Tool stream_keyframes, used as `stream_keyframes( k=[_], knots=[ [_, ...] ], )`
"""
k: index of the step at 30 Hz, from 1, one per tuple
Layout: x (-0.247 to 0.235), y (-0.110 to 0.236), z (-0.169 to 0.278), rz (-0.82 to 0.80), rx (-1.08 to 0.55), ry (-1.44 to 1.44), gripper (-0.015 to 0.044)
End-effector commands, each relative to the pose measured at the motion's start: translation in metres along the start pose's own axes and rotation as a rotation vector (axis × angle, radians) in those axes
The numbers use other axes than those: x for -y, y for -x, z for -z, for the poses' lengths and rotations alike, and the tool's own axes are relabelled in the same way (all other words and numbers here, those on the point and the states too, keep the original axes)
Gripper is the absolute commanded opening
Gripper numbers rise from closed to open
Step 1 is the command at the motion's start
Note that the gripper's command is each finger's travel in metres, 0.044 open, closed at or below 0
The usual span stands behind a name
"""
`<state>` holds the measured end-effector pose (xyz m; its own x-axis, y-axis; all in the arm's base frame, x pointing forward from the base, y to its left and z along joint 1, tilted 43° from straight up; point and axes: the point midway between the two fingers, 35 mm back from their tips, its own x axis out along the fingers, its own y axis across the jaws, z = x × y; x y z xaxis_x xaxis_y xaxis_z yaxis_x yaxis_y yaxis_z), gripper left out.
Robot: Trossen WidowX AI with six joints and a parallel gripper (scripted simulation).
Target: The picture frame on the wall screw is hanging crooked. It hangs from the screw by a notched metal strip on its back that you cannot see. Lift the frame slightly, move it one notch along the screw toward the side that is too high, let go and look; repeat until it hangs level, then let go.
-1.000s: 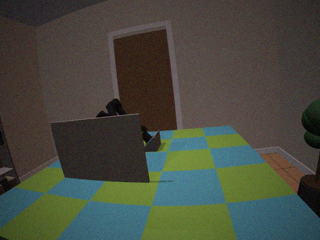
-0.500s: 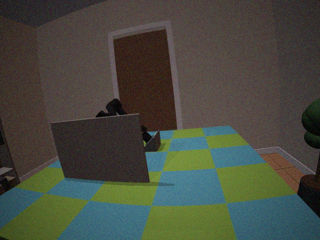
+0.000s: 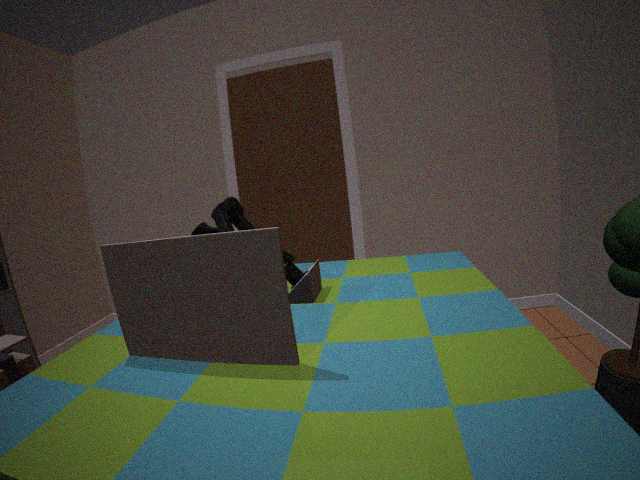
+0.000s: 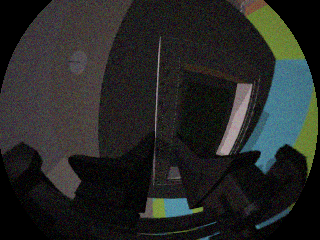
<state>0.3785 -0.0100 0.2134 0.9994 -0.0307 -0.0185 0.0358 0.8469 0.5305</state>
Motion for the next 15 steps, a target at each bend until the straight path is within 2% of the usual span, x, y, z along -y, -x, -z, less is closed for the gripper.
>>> stream_keyframes(
  k=[1, 15],
  knots=[
    [-0.0020, 0.0000, 0.0001, -0.016, -0.002, -0.004, 0.0000],
    [0.0015, 0.0000, -0.0002, -0.009, 0.000, 0.000, 0.0000]
  ],
)
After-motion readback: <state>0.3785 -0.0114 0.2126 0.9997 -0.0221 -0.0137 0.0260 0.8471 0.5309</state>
